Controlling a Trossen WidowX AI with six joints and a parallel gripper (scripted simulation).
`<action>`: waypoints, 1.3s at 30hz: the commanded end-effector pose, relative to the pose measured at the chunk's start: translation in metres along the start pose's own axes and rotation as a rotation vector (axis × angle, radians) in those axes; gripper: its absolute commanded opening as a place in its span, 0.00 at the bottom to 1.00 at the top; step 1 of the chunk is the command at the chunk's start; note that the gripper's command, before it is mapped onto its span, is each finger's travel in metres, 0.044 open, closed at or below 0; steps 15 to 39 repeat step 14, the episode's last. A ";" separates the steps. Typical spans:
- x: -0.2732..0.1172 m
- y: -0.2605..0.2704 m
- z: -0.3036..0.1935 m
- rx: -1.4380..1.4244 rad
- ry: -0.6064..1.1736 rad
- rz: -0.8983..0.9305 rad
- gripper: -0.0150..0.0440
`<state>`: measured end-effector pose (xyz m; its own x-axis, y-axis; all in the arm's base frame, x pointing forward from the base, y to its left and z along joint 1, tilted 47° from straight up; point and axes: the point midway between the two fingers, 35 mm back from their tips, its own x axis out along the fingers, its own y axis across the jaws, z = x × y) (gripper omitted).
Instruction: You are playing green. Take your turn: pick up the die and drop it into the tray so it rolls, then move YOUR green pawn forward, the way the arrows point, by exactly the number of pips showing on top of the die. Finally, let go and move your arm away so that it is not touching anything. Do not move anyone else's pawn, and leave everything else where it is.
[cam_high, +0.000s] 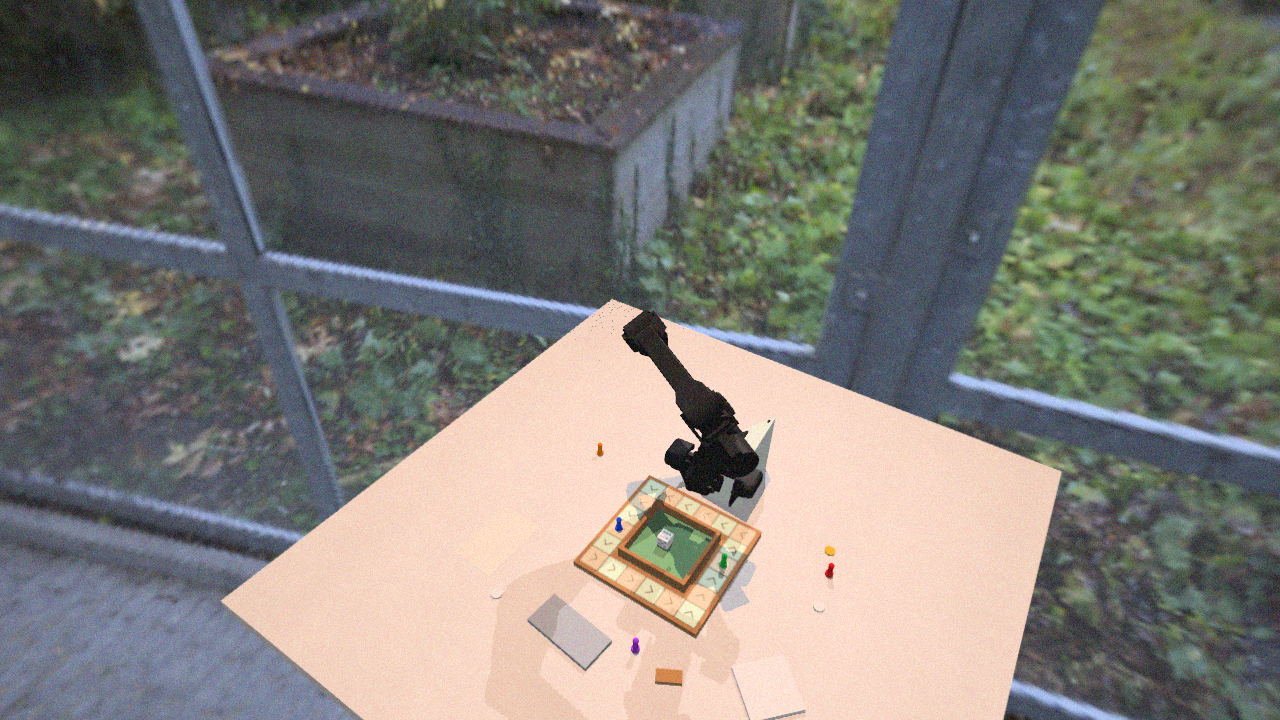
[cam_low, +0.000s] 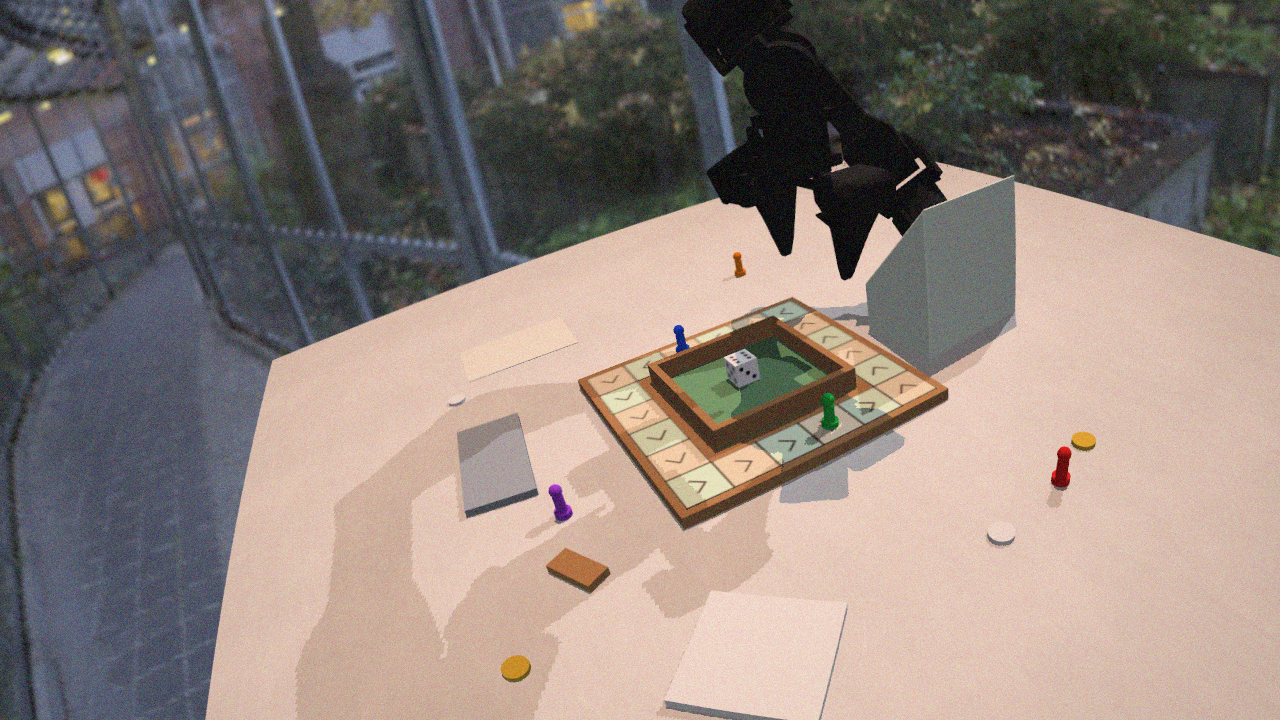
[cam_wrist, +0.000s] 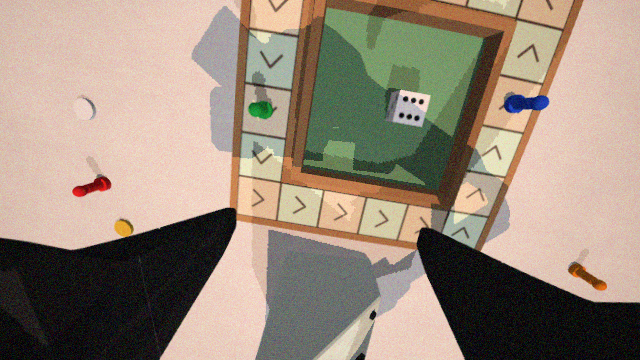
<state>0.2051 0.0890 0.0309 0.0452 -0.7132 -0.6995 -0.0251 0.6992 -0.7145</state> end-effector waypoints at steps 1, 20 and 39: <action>-0.014 -0.030 -0.029 0.041 0.011 -0.009 1.00; -0.015 -0.026 -0.023 0.037 0.001 -0.001 1.00; -0.015 -0.026 -0.023 0.037 0.001 -0.001 1.00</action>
